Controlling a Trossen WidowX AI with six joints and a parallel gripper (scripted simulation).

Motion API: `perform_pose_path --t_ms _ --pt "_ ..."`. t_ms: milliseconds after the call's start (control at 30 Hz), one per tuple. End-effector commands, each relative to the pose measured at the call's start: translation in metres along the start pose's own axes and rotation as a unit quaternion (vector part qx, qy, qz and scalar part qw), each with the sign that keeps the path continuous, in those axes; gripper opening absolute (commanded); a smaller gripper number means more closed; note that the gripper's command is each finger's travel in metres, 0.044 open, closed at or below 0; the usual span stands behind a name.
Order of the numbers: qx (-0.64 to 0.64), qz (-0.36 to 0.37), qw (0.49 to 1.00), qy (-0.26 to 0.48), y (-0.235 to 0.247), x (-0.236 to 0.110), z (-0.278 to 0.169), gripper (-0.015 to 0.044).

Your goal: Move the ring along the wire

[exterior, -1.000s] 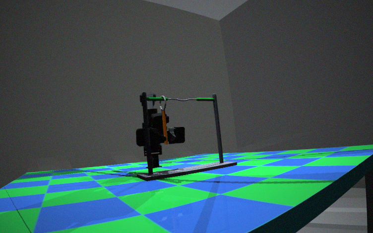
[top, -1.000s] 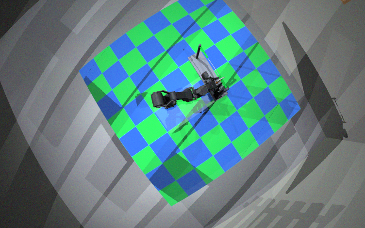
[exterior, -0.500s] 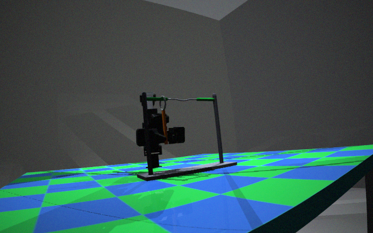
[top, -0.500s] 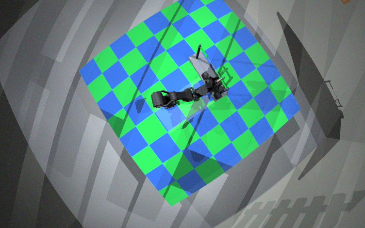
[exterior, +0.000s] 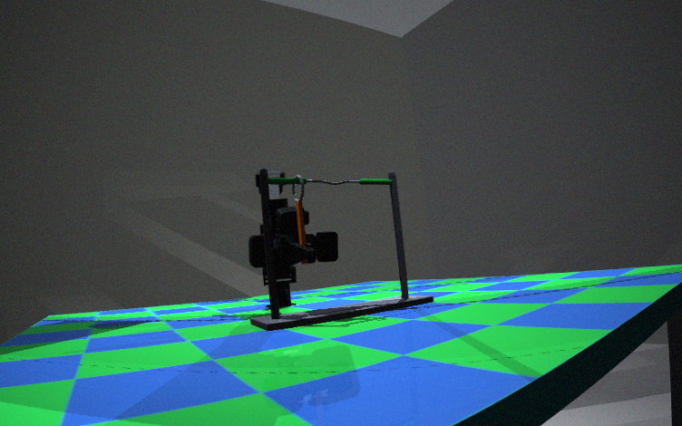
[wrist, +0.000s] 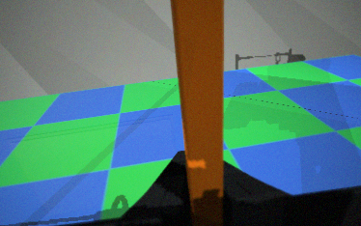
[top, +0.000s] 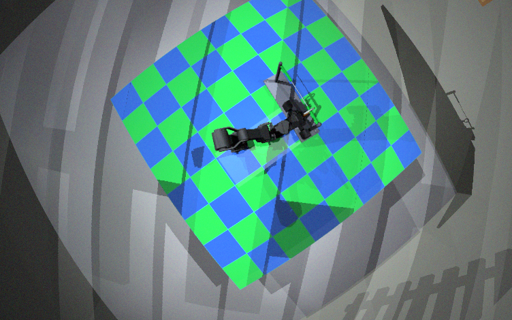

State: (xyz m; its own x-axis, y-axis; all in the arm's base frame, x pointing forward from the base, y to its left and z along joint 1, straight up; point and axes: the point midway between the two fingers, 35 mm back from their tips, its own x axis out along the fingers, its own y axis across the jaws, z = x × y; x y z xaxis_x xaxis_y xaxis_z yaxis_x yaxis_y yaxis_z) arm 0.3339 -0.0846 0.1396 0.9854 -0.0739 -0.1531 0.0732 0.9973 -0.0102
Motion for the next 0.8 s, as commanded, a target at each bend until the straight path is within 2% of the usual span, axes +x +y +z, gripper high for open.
perform_pose_path --t_ms 0,767 --pt "0.0 0.0 1.0 0.0 0.0 0.0 0.0 -0.015" --pt "0.0 -0.004 1.0 0.0 0.001 -0.002 0.016 -0.015"
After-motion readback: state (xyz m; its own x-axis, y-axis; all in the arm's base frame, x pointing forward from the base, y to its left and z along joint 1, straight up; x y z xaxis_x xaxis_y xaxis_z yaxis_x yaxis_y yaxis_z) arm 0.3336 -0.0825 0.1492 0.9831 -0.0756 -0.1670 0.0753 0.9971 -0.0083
